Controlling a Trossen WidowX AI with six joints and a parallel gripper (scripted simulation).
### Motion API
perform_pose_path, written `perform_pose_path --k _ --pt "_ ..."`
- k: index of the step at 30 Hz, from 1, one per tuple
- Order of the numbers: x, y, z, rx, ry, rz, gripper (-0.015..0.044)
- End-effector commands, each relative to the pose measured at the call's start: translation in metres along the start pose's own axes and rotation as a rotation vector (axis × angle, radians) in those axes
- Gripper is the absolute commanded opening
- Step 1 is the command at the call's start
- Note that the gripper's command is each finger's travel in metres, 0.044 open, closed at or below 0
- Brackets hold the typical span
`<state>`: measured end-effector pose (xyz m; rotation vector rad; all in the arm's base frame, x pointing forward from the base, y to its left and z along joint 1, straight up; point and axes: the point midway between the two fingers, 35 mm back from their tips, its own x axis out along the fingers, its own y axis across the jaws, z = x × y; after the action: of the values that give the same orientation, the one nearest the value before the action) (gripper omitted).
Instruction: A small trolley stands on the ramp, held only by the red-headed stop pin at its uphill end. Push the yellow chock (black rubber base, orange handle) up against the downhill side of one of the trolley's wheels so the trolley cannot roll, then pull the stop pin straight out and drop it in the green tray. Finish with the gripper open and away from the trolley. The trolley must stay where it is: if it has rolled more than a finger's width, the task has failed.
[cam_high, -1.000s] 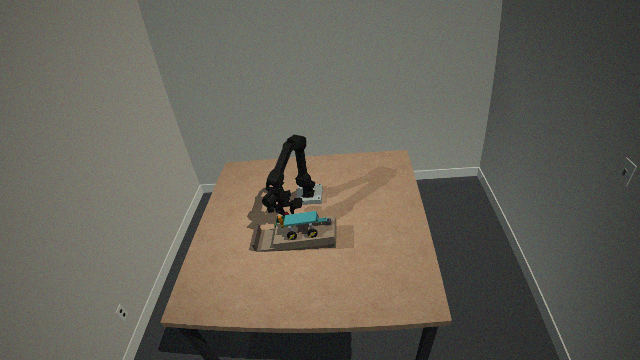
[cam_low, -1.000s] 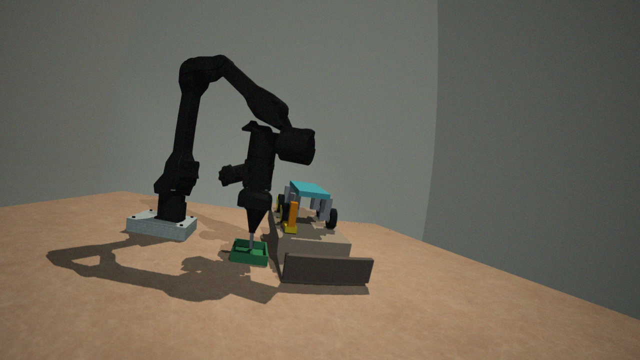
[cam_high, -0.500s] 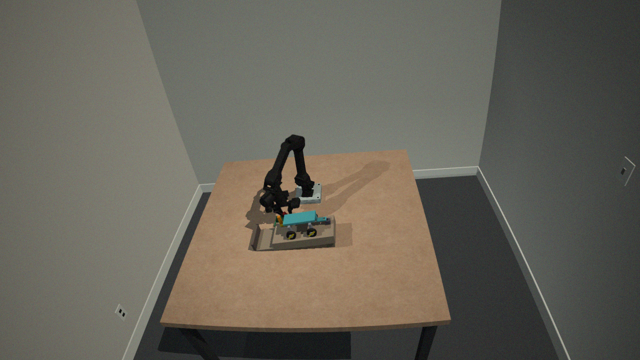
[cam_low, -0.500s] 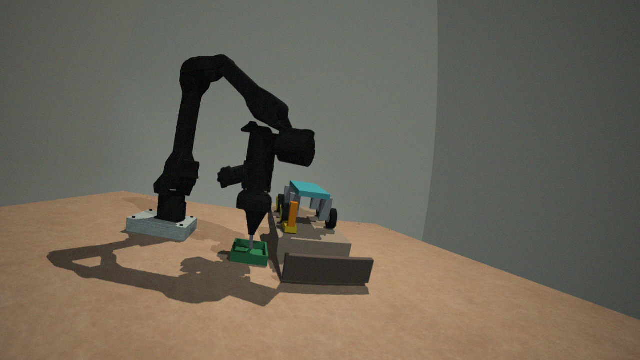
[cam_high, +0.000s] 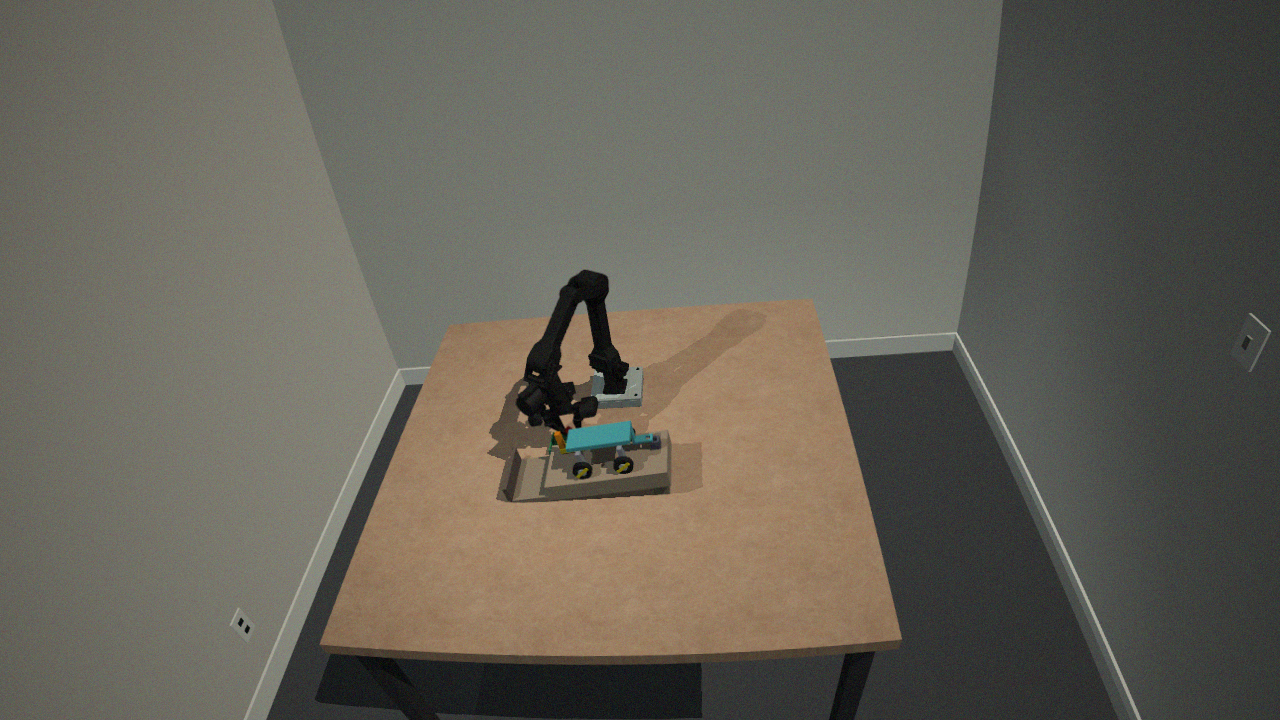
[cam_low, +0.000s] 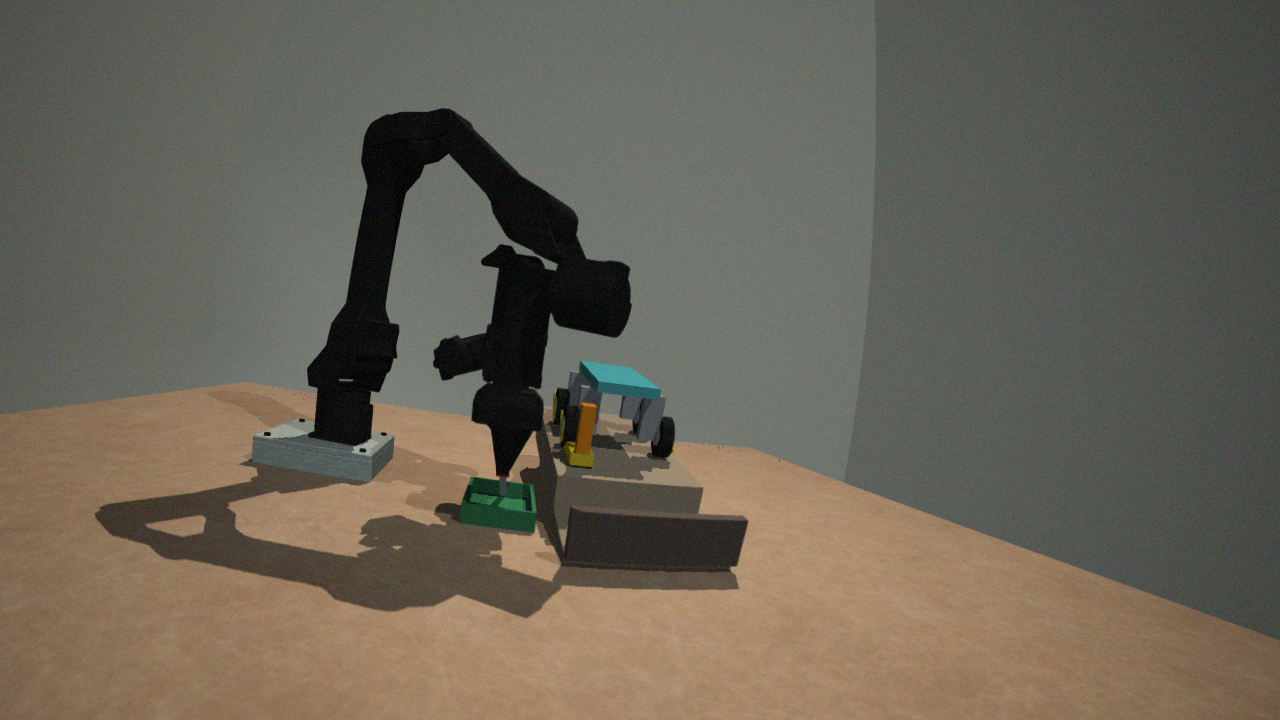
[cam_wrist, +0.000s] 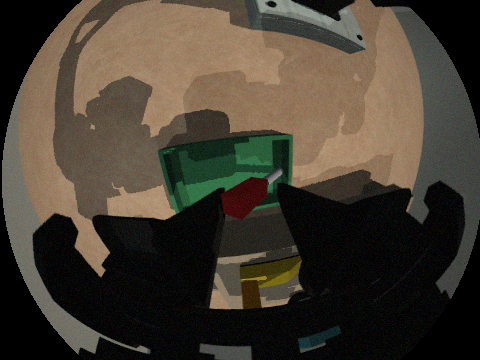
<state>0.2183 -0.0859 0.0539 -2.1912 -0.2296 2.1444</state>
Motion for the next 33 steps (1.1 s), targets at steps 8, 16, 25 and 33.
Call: perform_pose_path --k 8,16,25,33 --pt "0.003 0.006 0.0 -0.003 -0.003 -0.001 0.019" --pt "0.005 0.01 -0.001 -0.003 -0.003 0.0 0.019" --pt "0.007 0.014 -0.001 -0.003 -0.003 0.0 0.019" --pt "0.009 0.017 -0.001 -0.003 -0.003 0.0 0.019"
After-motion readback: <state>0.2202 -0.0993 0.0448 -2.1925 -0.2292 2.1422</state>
